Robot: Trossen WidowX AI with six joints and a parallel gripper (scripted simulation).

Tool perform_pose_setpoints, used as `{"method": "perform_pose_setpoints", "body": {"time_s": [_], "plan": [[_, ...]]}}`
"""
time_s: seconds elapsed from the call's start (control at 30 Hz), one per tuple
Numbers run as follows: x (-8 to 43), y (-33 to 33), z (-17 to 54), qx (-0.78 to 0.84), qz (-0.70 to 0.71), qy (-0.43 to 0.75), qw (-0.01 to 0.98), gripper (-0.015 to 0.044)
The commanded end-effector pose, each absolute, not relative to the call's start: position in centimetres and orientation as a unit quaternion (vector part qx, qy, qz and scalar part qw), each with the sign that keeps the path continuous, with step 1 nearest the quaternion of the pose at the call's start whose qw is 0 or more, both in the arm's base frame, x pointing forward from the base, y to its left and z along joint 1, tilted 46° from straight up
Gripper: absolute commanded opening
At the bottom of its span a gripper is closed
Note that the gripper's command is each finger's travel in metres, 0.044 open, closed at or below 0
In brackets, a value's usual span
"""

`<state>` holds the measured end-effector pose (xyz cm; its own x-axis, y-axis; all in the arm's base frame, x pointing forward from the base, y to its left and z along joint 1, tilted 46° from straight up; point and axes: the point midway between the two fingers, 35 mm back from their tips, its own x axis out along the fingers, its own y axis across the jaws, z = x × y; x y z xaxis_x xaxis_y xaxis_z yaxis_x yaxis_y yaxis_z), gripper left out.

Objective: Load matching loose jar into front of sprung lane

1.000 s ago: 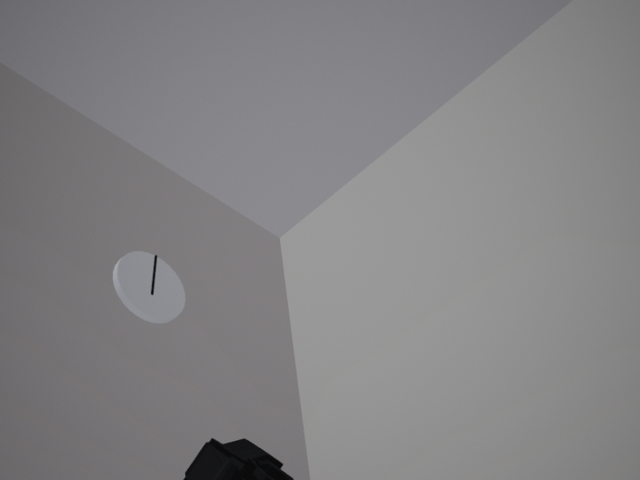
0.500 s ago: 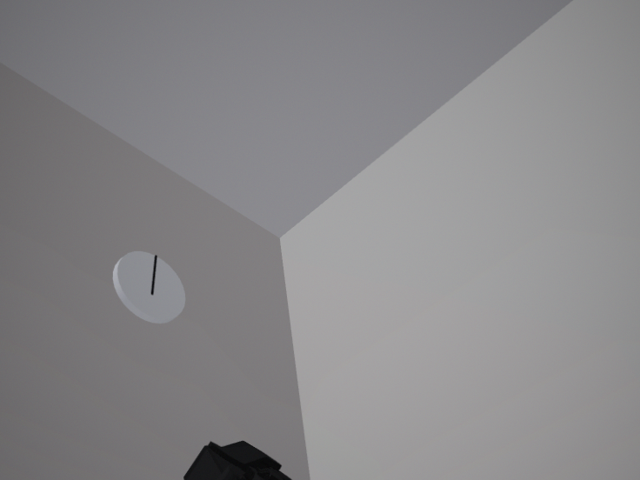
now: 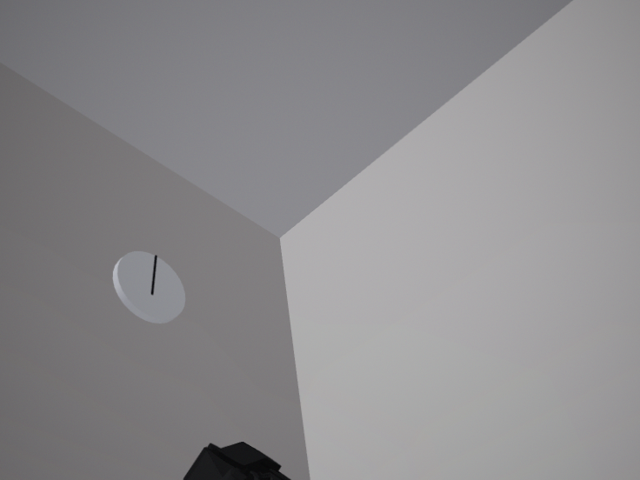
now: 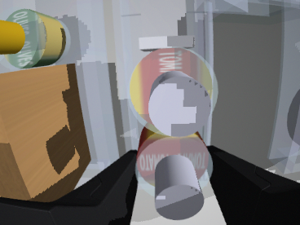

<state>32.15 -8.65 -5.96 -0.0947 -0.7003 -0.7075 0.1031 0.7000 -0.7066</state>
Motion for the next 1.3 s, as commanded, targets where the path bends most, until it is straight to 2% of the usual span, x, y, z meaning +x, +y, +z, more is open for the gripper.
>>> {"method": "perform_pose_setpoints", "body": {"time_s": [0.0, 1.27], "plan": [[32.26, -8.72, -5.91, -0.225, -0.319, 0.665, 0.637, 0.0000], [31.49, -8.57, -6.01, -0.225, -0.319, 0.665, 0.637, 0.0000]]}}
